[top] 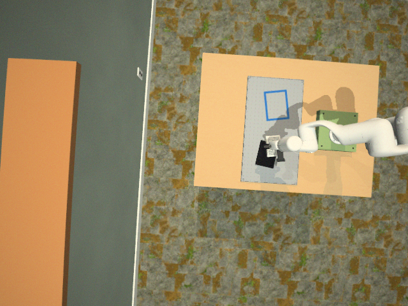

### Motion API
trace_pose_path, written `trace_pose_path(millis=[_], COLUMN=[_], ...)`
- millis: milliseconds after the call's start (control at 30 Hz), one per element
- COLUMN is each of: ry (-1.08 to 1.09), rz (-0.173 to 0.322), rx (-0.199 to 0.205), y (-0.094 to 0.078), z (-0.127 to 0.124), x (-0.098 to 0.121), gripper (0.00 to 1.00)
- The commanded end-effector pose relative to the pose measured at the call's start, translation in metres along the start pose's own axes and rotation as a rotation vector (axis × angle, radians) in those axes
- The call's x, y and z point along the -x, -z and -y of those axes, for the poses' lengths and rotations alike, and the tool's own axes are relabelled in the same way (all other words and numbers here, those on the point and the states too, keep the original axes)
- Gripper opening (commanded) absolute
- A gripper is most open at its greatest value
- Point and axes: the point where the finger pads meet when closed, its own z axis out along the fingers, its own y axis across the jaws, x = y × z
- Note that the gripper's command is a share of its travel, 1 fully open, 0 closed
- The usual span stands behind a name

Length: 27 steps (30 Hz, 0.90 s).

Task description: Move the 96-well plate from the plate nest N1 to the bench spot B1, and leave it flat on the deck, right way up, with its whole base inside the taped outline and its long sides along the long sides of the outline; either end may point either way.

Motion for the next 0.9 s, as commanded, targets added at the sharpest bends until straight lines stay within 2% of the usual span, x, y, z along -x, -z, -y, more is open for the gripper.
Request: trace_pose_path(millis=[0,867], ry=[0.01,0.01], rz=[-0.001,-0.004], rx=[0.007,0.009], y=[0.001,-0.001], z=[0.003,0.026], x=[0.016,0.093], gripper=[0.0,0.0])
